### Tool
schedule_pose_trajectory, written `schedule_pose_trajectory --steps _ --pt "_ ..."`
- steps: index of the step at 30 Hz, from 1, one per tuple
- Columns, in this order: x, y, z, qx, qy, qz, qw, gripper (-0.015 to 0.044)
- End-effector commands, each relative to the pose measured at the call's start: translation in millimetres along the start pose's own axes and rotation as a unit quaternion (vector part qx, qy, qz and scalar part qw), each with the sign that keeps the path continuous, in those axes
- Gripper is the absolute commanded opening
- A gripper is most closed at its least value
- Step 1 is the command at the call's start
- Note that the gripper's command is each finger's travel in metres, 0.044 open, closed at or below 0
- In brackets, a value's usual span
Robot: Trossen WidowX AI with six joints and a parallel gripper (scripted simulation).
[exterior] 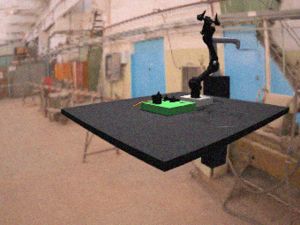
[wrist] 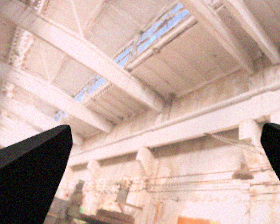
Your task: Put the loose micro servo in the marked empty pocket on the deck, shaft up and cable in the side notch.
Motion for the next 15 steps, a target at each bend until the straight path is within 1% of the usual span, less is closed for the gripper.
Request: schedule_pose_trajectory --steps 1,10,15 --pt "9.8 -3.4 -14.5 0.022 -0.007 0.01 1.0 0.044" --pt "28.5 -11.5 -45.8 0.067 0.009 0.032 0.997 0.044" --pt "48.1 -17.0 -74.6 0.104 0.032 0.062 0.992 0.044"
Point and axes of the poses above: the point midway between the two fingers, 35 mm back from their tips, its own y axis back along the fingers, its own z axis across the jaws, x = y × z, the point moved 6 cm from there along y, back along the fingers, and after that the axes turned 2 degrees about y, right-handed, at the moved point
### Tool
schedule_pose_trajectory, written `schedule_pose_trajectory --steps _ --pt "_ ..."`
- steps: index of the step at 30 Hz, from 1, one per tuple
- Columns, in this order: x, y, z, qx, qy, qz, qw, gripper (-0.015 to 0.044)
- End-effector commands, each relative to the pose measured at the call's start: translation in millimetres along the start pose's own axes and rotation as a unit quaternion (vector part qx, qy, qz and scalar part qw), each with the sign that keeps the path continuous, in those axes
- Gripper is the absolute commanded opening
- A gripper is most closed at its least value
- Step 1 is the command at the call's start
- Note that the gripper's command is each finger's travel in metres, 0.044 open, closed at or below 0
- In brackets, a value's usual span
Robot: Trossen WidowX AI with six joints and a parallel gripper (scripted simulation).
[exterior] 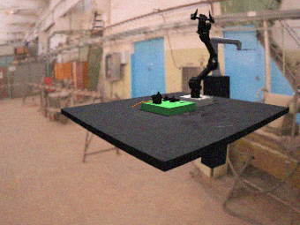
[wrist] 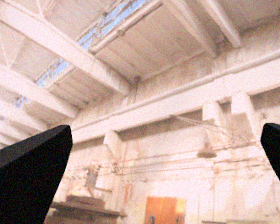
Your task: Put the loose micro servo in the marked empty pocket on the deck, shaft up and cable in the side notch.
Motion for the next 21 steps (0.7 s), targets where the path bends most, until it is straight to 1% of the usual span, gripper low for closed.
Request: schedule_pose_trajectory --steps 1,17,21 --pt "20.0 -10.4 -26.9 0.038 0.017 0.028 0.999 0.044" --pt "101.6 -29.7 -116.4 0.14 0.107 0.172 0.969 0.044" --pt "107.6 -30.0 -122.2 0.145 0.112 0.183 0.966 0.044"
Point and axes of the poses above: the point midway between the two fingers, 35 mm back from their tips, its own y axis back along the fingers, its own z axis across the jaws, x = y × z, the point moved 6 cm from there along y, back along the fingers, and after that the axes turned 2 degrees about y, right-handed, at the moved point
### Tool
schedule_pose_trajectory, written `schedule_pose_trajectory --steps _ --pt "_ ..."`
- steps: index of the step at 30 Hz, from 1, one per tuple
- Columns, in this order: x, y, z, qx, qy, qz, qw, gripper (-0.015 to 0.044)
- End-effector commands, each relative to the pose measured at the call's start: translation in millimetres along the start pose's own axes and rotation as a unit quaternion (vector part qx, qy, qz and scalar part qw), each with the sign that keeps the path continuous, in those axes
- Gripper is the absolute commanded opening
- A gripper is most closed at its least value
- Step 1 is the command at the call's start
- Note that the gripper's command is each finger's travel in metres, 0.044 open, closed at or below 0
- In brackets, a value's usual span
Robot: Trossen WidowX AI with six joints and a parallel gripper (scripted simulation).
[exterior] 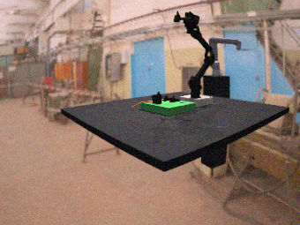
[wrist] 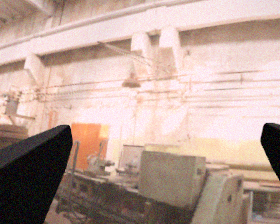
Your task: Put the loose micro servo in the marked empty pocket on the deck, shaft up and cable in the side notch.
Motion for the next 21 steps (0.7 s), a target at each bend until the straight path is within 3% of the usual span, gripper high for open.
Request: schedule_pose_trajectory --steps 1,21 --pt "14.3 -8.2 -9.5 0.015 0.018 0.025 0.999 0.044" --pt "124.9 -44.5 -69.7 0.057 0.161 0.242 0.955 0.044"
Point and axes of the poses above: the point midway between the two fingers, 35 mm back from their tips, its own y axis back along the fingers, its own z axis across the jaws, x = y × z, the point moved 6 cm from there along y, back along the fingers, and after that the axes turned 2 degrees about y, right-handed, at the moved point
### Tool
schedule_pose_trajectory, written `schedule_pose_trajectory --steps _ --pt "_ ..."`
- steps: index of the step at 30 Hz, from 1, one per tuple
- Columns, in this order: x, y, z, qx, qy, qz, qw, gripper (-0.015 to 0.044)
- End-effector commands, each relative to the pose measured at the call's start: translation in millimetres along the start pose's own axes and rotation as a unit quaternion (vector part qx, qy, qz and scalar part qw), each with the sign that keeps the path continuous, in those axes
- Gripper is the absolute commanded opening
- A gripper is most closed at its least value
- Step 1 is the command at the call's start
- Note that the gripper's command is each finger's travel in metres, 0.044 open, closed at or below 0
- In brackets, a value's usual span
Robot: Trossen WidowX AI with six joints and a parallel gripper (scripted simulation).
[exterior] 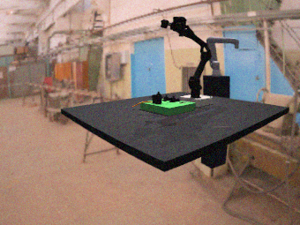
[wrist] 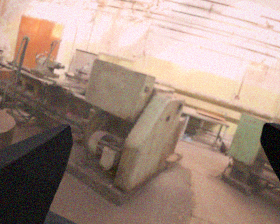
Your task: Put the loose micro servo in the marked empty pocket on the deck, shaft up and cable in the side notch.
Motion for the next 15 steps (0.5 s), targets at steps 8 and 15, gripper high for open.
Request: schedule_pose_trajectory --steps 8,15 --pt "65.0 -36.4 -9.2 -0.014 0.098 0.136 0.986 0.044" --pt "105.9 -51.6 -13.3 -0.042 0.158 0.215 0.963 0.044"
Point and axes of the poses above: the point midway between the two fingers, 35 mm back from their tips, its own y axis back along the fingers, its own z axis across the jaws, x = y × z, the point moved 6 cm from there along y, back along the fingers, and after that the axes turned 2 degrees about y, right-handed, at the moved point
